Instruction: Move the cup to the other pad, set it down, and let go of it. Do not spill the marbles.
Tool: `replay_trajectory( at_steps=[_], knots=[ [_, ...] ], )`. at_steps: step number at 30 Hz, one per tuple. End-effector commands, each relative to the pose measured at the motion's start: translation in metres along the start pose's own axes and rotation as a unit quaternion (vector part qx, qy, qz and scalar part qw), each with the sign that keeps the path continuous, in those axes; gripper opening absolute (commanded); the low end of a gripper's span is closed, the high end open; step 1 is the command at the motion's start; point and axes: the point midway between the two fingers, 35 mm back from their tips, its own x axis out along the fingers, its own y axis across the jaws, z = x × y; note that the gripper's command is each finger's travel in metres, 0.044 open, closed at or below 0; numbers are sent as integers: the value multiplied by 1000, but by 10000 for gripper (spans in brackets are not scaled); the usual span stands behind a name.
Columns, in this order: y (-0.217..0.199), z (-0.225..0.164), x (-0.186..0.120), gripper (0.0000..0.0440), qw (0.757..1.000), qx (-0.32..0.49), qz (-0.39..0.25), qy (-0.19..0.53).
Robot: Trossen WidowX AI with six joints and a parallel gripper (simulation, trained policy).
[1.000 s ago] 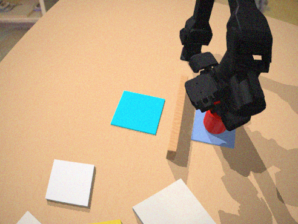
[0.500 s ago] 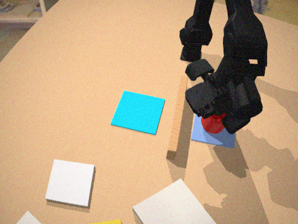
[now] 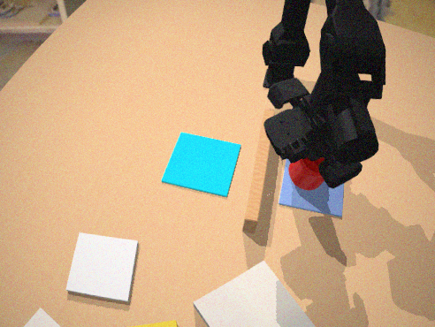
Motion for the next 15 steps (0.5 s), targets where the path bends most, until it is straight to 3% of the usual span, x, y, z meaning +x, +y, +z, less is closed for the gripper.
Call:
replay_trajectory(
  at_steps=[1,15],
  knots=[
    [-2,3,-9,2,1000,16,9,0],
    [-10,23,-51,0,995,82,53,-12]
  ],
)
